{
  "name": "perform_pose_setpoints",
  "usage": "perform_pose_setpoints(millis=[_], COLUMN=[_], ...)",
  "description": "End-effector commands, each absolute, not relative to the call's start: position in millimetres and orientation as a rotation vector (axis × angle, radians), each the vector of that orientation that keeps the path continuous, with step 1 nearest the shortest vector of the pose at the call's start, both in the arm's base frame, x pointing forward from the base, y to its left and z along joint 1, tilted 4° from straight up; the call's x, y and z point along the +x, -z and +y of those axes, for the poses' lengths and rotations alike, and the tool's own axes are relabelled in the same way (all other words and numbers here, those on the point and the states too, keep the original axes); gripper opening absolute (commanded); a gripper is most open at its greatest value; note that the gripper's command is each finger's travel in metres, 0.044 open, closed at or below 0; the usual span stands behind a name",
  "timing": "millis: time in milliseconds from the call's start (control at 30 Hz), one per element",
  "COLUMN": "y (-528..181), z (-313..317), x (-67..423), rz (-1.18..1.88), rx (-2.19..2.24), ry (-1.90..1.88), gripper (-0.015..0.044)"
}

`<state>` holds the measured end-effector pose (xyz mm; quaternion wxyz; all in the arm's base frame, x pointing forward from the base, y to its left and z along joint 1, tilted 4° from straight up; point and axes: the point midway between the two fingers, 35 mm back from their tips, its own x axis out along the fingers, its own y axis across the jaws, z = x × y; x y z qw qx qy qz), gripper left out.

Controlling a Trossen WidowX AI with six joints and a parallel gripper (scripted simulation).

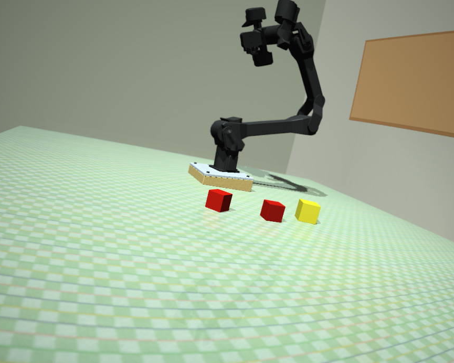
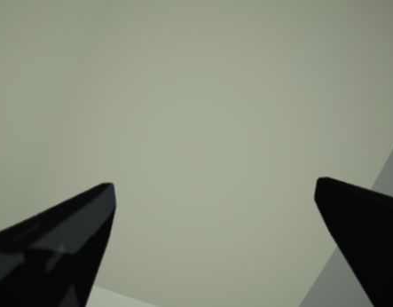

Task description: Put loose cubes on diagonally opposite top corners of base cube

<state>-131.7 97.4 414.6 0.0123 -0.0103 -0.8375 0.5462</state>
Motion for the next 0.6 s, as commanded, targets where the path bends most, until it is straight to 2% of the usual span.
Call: perform_pose_setpoints(millis=[0,133,333,567], y=[-415,-421,-419,-399], z=[95,45,-45,-139], x=[-132,-141,-137,-100], rz=[-2.616,-2.728,-2.927,-3.165], rx=[-0.022,0.184,0.556,0.98], ry=[-1.703,-1.715,-1.716,-1.659], gripper=[0.0374,0.0269,0.0265,0.0265])
